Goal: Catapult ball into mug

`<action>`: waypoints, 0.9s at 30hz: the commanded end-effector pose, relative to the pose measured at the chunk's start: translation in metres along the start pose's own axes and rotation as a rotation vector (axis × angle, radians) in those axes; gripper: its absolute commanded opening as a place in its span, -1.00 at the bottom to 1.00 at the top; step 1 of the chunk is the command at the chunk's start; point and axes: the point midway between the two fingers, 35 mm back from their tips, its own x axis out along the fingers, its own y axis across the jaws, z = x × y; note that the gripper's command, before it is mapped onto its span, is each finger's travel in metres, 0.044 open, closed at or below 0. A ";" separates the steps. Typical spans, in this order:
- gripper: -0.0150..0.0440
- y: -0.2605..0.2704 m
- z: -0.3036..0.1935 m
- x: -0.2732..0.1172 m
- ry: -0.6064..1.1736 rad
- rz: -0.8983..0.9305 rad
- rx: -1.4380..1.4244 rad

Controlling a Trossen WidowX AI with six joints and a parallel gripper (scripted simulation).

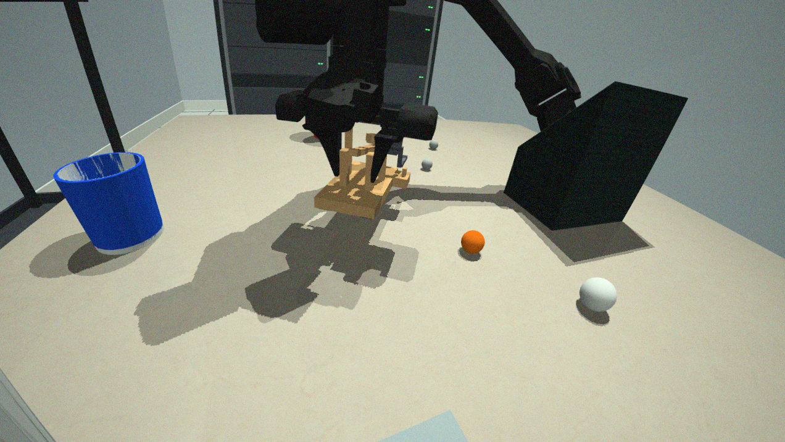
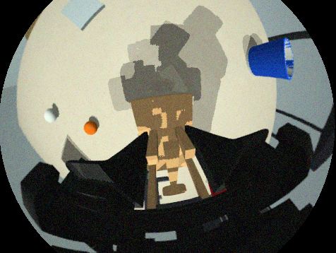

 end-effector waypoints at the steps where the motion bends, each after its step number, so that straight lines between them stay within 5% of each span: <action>1: -0.49 -0.003 0.001 0.004 -0.001 -0.007 0.009; 27: -0.49 -0.004 0.000 0.041 -0.001 -0.002 0.017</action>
